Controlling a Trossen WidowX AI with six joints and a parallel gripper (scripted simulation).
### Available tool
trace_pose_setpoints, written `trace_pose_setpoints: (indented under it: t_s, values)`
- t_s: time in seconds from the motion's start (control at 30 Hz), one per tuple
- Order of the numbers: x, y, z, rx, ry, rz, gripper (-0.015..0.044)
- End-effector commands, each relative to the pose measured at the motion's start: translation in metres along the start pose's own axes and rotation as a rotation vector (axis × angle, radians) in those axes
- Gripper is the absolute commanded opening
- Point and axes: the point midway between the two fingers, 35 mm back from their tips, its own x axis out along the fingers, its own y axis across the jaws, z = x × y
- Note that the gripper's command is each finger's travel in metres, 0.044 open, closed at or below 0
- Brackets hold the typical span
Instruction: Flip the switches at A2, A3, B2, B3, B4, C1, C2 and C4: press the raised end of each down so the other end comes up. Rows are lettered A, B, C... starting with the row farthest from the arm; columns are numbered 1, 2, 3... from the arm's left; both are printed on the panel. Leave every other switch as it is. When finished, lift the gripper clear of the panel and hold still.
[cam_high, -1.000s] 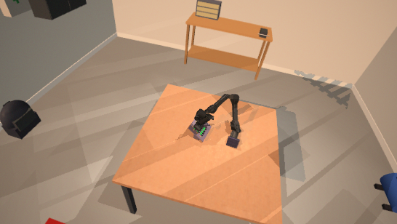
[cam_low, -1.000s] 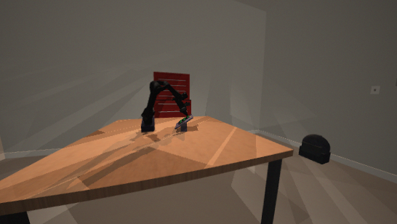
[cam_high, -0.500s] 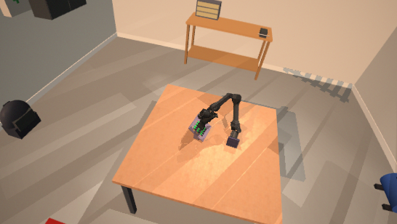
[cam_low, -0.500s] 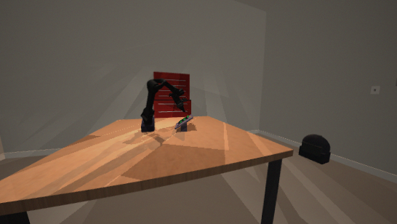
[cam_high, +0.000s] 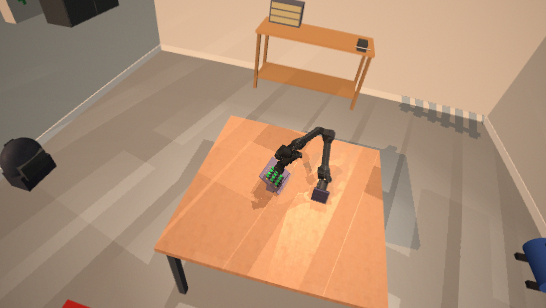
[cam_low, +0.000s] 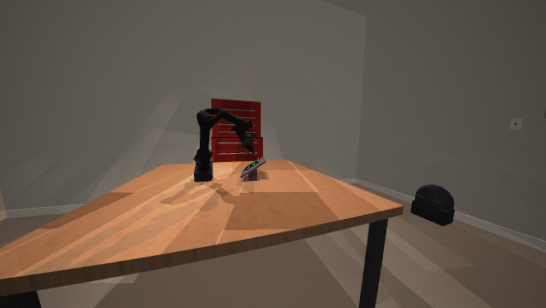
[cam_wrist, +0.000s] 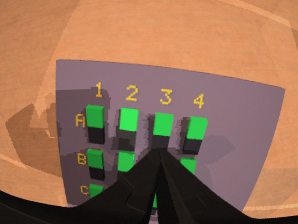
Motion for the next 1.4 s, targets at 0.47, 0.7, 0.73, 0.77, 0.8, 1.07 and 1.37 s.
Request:
trace_pose_setpoints:
  t_s: [0.47,0.7,0.73,0.77,0.8,1.07,1.37]
  values:
    - [0.041,-0.006,-0.002,-0.004,0.028,-0.011,0.0]
    - [0.049,-0.006,-0.002,-0.004,0.028,-0.011,0.0]
    - [0.051,-0.006,-0.002,-0.004,0.028,-0.011,0.0]
    - [0.052,-0.006,-0.002,-0.004,0.027,-0.011,0.0]
    - [0.054,-0.006,-0.002,-0.004,0.027,-0.011,0.0]
    - [0.055,-0.006,-0.002,-0.004,0.027,-0.011,0.0]
    - [0.055,-0.006,-0.002,-0.004,0.027,-0.011,0.0]
